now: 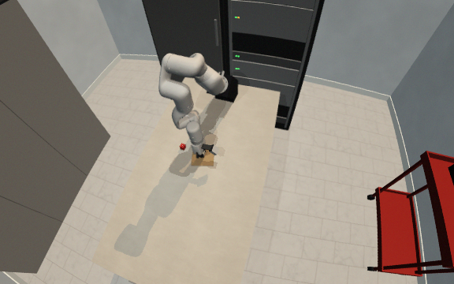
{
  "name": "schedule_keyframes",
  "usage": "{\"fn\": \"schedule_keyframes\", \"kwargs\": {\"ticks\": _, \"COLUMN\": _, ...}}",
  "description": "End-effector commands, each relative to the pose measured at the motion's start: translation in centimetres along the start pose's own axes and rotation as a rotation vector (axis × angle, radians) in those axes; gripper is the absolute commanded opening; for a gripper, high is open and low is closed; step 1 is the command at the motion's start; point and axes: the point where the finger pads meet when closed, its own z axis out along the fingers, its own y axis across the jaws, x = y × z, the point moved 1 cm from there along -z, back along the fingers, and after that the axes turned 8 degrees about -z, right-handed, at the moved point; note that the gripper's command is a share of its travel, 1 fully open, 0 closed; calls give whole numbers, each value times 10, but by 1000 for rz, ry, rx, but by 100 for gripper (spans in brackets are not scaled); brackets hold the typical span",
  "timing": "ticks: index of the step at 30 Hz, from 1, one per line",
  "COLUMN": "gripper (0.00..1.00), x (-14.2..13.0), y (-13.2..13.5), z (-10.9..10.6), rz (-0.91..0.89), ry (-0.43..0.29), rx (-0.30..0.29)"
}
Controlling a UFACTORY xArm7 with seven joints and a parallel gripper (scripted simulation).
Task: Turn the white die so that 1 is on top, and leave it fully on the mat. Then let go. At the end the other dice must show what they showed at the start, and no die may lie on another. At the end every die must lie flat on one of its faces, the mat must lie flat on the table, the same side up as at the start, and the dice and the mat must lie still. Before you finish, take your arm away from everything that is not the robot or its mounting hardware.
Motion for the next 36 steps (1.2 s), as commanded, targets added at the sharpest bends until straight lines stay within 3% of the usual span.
{"fn": "schedule_keyframes", "kwargs": {"ticks": 1, "gripper": 27, "x": 0, "y": 1, "z": 5, "rz": -3, "ry": -42, "rx": -44}}
{"fn": "schedule_keyframes", "kwargs": {"ticks": 36, "gripper": 27, "x": 0, "y": 1, "z": 10, "rz": -3, "ry": -42, "rx": -44}}
